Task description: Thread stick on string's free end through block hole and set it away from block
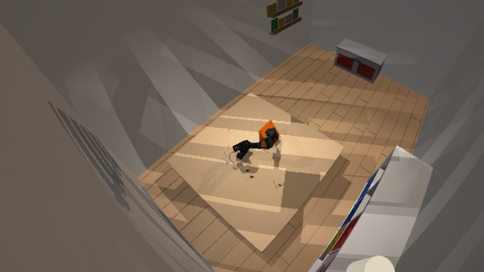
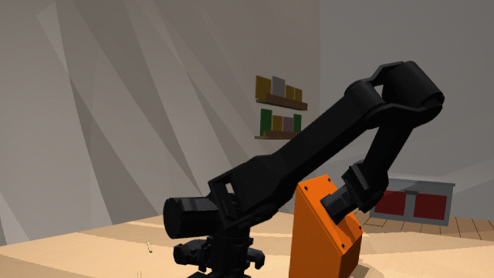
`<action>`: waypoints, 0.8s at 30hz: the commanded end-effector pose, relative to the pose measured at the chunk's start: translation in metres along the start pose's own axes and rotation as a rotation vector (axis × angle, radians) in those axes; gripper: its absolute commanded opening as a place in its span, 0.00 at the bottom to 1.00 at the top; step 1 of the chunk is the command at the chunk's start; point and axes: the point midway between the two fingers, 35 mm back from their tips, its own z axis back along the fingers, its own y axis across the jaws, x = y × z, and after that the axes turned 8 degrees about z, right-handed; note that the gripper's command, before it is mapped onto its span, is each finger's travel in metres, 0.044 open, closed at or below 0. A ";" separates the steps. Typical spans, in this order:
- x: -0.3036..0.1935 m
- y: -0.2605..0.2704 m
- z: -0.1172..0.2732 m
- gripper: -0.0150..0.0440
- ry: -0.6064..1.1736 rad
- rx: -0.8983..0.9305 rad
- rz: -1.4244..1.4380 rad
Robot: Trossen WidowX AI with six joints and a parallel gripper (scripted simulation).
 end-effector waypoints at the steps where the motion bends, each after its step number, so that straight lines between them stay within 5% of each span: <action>1: -0.005 -0.001 0.000 0.25 0.001 -0.001 -0.004; 24: -0.033 0.001 0.000 0.25 0.002 0.009 0.015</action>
